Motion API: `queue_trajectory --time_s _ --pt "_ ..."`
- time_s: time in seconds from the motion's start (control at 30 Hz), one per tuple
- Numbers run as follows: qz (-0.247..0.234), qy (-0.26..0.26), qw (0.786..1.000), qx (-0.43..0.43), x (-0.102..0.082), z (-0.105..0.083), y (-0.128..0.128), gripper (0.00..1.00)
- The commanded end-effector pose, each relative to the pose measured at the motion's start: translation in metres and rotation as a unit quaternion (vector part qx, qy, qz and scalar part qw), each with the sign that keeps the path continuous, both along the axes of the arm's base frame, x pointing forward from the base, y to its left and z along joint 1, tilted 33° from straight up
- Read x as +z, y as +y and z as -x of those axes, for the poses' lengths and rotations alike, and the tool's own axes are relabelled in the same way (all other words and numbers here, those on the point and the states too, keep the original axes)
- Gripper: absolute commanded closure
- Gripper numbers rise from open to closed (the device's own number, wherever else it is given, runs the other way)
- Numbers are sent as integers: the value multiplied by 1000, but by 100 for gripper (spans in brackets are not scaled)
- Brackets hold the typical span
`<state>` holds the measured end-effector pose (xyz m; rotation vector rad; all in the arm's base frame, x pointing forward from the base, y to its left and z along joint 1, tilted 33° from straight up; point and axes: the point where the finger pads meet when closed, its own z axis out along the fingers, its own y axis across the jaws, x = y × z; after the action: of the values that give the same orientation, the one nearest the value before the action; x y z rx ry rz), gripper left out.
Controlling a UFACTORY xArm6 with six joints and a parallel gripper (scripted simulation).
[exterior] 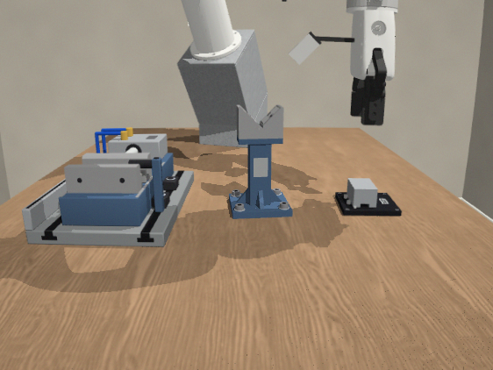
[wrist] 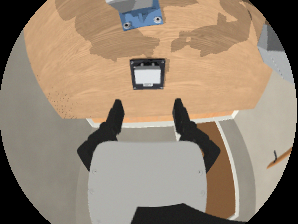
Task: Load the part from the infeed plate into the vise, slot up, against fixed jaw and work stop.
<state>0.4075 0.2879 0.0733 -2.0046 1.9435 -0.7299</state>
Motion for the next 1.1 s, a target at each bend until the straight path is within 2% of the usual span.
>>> queue_trajectory --time_s 0.0,1.07 --pt "-1 -2 1000 1 -12 -9 -1 11" --pt "-1 -2 1000 1 -67 -43 -11 11"
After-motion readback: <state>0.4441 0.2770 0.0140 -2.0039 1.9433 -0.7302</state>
